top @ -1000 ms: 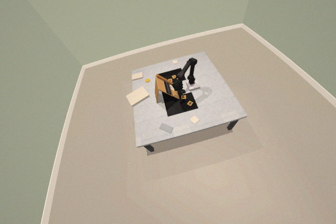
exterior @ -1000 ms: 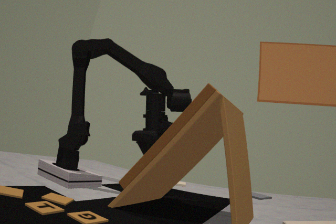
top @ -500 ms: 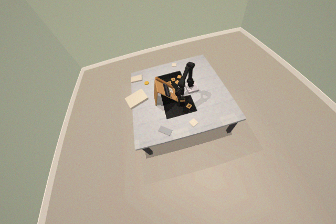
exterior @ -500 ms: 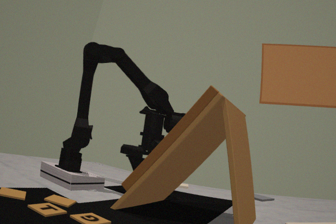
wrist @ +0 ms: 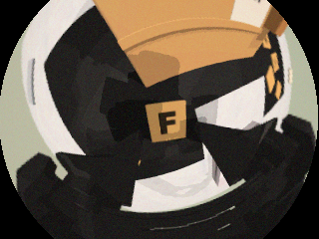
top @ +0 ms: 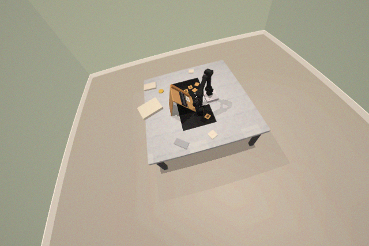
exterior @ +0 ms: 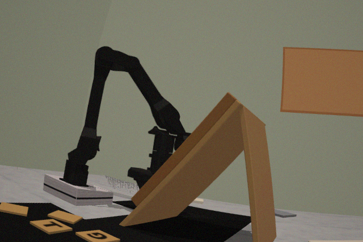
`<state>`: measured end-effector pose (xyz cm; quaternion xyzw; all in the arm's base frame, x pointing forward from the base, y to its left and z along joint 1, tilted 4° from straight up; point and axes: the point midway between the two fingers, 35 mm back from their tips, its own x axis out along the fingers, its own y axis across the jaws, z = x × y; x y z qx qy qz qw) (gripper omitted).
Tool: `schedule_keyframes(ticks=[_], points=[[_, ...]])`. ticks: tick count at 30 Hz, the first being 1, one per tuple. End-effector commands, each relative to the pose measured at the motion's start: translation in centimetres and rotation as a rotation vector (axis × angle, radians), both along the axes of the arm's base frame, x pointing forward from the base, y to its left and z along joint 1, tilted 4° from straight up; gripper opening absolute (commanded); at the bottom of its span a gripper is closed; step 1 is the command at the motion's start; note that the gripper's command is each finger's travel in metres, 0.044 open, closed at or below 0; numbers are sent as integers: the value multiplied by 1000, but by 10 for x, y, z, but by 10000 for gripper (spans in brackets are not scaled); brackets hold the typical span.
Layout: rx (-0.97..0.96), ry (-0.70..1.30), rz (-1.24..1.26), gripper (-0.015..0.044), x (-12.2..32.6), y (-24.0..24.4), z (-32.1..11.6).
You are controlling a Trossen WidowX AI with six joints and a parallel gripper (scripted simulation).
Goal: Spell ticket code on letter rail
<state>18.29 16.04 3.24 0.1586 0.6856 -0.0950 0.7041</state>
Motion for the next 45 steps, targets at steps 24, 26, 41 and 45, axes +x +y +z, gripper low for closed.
schedule_keyframes(ticks=[24, 26, 41, 45], points=[[-6, 0, -4, 340, 1, 0, -22], [-6, 0, -4, 340, 1, 0, -22], [-6, 0, -4, 340, 1, 0, -22], [-6, 0, -4, 340, 1, 0, -22]])
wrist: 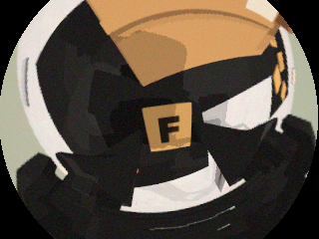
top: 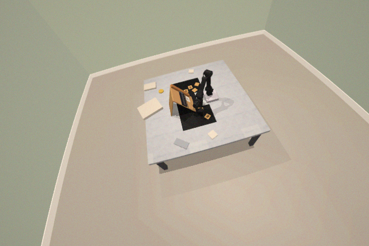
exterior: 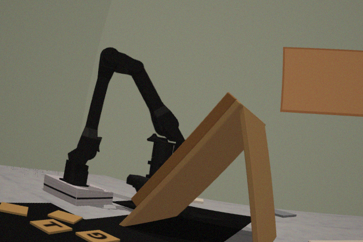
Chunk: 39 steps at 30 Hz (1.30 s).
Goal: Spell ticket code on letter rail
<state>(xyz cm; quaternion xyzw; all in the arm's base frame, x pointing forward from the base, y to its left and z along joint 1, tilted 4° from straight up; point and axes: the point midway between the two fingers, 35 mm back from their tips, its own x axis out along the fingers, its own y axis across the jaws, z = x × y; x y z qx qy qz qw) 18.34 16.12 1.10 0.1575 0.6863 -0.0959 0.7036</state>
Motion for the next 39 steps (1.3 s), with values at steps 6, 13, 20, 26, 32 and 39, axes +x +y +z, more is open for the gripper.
schedule_keyframes(ticks=[6, 13, 20, 26, 32, 39], points=[[-4, -2, -4, 340, 0, -1, -1], [-4, -2, -4, 300, 0, -1, -1], [-4, -2, -4, 253, 0, 0, -1], [-4, -2, -4, 135, 0, 0, 3], [-4, -2, -4, 0, -1, -1, 6], [-4, -2, -4, 0, -2, -1, 9]])
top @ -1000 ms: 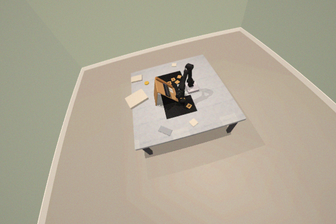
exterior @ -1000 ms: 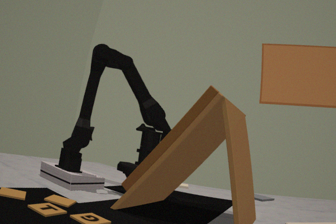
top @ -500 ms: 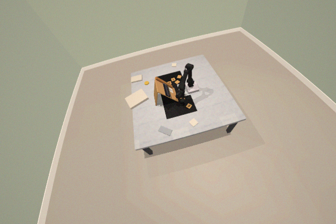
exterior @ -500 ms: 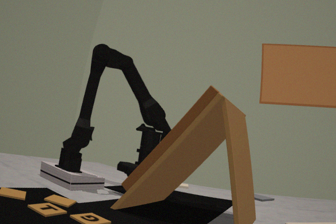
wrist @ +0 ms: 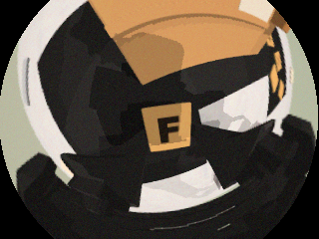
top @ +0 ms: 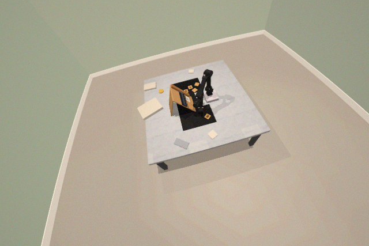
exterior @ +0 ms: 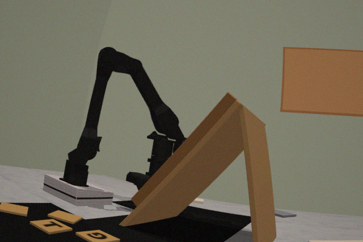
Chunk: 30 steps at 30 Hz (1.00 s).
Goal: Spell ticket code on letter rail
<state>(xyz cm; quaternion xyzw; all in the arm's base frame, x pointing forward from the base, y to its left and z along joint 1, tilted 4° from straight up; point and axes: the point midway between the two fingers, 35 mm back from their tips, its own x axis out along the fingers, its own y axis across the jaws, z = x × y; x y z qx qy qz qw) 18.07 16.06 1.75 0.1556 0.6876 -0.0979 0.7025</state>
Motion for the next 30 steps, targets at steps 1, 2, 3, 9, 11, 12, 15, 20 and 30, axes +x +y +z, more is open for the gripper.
schedule_keyframes(ticks=[1, 2, 3, 9, 11, 12, 15, 20, 30], points=[[1, -6, -4, 0, 0, 0, 3], [1, -6, -4, 0, 0, 0, 4], [1, -6, -4, 0, 0, 0, 4], [1, -6, -4, 0, -1, 0, 7], [1, -6, -4, 0, -1, 0, 8], [1, -6, -4, 0, -1, -1, 8], [1, -6, -4, 0, -2, -1, 9], [1, -6, -4, 0, -2, -1, 12], [1, -6, -4, 0, -3, -1, 17]])
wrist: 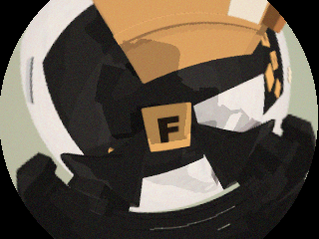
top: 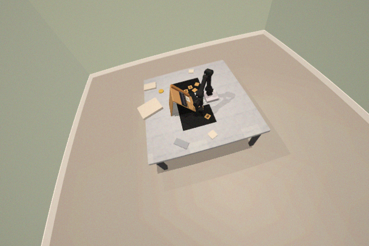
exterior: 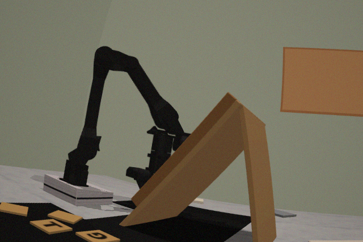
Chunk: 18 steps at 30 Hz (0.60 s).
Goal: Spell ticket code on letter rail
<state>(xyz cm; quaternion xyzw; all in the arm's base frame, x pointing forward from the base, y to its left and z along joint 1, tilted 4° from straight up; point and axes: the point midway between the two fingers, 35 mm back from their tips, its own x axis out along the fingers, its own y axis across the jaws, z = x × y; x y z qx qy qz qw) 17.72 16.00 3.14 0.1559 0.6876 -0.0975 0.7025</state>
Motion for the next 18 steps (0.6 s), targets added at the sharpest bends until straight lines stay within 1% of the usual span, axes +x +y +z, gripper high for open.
schedule_keyframes(ticks=[1, 15, 18], points=[[0, -6, -4, 0, 0, 0, 3], [1, -3, 1, 0, 0, 0, 7], [3, -39, 17, 0, 5, 4, 10]])
